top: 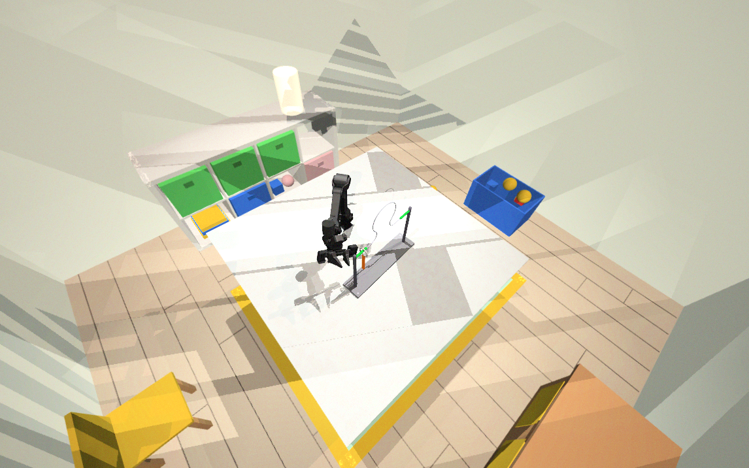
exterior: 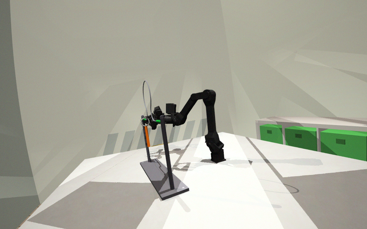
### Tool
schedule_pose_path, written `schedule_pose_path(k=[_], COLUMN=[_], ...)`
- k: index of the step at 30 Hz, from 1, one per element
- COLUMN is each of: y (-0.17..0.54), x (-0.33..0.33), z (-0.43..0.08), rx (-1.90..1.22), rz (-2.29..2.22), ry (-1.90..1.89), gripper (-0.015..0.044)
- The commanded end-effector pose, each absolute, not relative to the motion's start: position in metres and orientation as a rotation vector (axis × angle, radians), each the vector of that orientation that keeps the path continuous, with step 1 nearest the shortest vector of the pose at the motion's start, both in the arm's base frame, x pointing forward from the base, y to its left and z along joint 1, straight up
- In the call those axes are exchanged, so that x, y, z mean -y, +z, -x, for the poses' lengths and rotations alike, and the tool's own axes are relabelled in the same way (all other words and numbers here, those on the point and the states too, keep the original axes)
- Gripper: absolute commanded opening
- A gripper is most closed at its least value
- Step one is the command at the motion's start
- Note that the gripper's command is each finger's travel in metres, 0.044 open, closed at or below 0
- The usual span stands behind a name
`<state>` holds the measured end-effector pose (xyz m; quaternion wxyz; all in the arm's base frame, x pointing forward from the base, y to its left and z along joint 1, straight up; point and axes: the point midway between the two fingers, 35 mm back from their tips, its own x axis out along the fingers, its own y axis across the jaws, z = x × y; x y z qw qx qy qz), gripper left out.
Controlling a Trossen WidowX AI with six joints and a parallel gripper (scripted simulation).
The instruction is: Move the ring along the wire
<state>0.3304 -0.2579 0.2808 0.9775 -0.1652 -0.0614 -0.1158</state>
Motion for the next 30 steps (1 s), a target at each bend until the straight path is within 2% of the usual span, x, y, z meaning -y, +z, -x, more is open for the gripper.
schedule_pose_path(k=[1,10,17,22,30], y=[0.229,0.135,0.094,0.096,0.136], x=[0.253,0.214,0.172,0.172,0.168], z=[-0.317,-0.271,-0.231,-0.233,-0.272], rx=[0.074,-0.002,-0.024,-0.023,0.002], rz=[0.305,0.213,0.13,0.121,0.033], ry=[-0.166,-0.007,0.101,0.104,0.112], gripper=[0.016,0.016,0.016,0.016,0.016])
